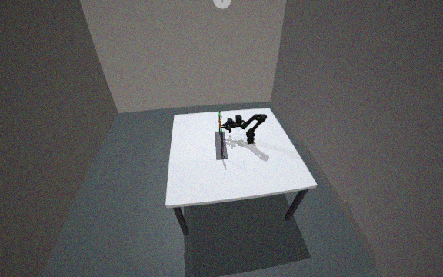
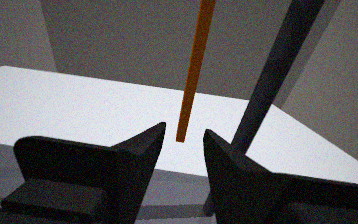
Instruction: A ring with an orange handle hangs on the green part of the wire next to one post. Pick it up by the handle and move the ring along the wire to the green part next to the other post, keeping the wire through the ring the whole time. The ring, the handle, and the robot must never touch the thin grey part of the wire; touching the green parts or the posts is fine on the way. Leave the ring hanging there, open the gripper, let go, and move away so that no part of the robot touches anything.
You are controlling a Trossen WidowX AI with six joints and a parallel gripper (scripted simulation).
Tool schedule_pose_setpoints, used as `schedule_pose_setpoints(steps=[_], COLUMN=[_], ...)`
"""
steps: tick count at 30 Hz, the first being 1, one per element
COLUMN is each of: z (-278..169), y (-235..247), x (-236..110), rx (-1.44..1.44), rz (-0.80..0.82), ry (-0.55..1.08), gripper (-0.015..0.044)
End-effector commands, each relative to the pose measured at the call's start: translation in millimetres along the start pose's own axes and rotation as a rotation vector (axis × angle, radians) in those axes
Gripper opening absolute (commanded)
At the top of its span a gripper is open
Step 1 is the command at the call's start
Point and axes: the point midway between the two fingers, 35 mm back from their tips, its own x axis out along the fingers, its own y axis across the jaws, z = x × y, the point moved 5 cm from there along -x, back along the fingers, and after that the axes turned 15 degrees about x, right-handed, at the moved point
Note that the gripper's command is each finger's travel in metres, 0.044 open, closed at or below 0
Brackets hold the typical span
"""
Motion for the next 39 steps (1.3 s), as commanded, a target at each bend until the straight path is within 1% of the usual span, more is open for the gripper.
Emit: schedule_pose_setpoints(steps=[1,29,39], z=[2,-1,-2], y=[0,2,2], x=[7,50,53], rx=[0.0,0.001,0.002], rz=[0.0,0.001,0.001], ry=[-0.004,-0.008,-0.008], gripper=[0.016,0.016,0.016])
